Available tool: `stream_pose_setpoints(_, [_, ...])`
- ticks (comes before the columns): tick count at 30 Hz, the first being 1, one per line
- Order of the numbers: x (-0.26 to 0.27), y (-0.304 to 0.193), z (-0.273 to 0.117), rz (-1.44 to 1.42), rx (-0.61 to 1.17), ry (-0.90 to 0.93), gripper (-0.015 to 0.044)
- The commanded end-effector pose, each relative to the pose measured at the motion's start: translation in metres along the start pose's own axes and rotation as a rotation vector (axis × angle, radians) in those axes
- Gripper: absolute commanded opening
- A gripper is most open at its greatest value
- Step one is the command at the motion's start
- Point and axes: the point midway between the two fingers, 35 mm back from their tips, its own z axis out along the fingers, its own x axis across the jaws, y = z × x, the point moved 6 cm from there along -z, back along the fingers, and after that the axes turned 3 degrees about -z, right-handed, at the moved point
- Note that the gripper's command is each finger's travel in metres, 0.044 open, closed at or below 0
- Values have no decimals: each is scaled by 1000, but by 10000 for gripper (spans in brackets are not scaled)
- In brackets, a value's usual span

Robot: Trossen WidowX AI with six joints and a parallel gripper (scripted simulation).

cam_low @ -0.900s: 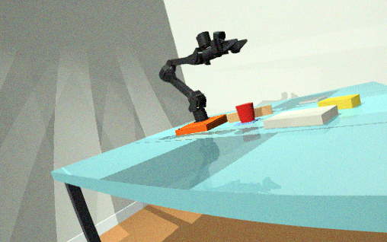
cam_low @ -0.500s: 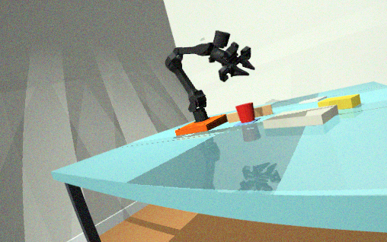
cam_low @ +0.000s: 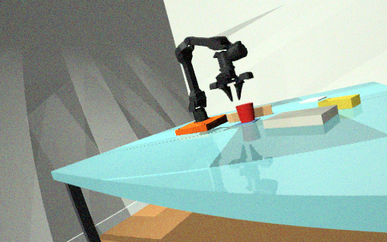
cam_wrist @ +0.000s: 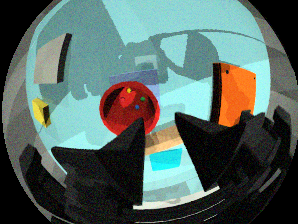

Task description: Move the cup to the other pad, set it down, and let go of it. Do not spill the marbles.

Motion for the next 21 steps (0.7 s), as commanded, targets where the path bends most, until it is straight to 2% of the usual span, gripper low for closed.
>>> stream_pose_setpoints(1, [0, 1, -3, 19, -3, -6, 148])
stream_pose_setpoints(21, [3, 1, 27, 19, -4, -6, 148])
